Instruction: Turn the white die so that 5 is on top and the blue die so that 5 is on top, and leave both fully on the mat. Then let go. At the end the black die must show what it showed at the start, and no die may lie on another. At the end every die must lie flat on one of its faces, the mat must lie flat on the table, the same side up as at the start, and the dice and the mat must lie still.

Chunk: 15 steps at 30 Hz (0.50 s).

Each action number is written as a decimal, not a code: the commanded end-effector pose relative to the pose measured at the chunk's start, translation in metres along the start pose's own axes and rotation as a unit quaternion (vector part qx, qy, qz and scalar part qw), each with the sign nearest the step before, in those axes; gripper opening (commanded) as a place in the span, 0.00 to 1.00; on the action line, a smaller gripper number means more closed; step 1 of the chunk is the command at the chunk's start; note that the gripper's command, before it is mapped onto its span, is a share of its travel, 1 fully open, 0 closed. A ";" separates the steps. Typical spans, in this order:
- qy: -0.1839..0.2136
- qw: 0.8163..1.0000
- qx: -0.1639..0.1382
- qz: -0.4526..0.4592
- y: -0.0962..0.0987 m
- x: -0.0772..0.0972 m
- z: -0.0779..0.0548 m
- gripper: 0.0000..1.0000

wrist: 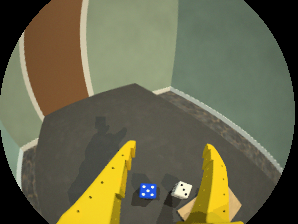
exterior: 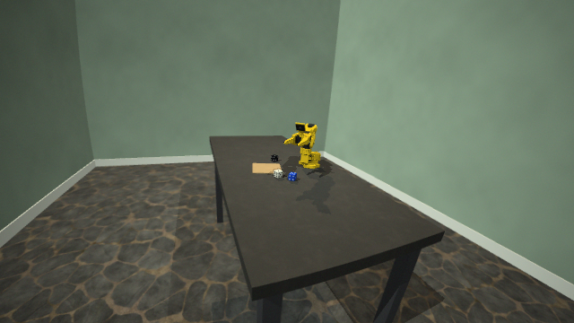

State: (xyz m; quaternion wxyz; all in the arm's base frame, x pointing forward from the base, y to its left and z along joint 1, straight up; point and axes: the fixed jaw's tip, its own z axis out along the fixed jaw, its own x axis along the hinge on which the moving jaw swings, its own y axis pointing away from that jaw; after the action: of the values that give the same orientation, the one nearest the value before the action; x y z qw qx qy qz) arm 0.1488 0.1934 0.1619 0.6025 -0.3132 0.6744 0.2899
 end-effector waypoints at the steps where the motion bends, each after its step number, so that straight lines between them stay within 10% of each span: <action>1: 0.027 1.000 -0.002 0.005 0.001 -0.014 0.008 0.35; 15: 0.196 0.981 -0.003 0.013 0.005 -0.011 0.018 0.35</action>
State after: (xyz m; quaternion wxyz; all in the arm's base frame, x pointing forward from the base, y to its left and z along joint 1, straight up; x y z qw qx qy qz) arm 0.1568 0.2062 0.1571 0.4841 -0.3485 0.7653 0.2417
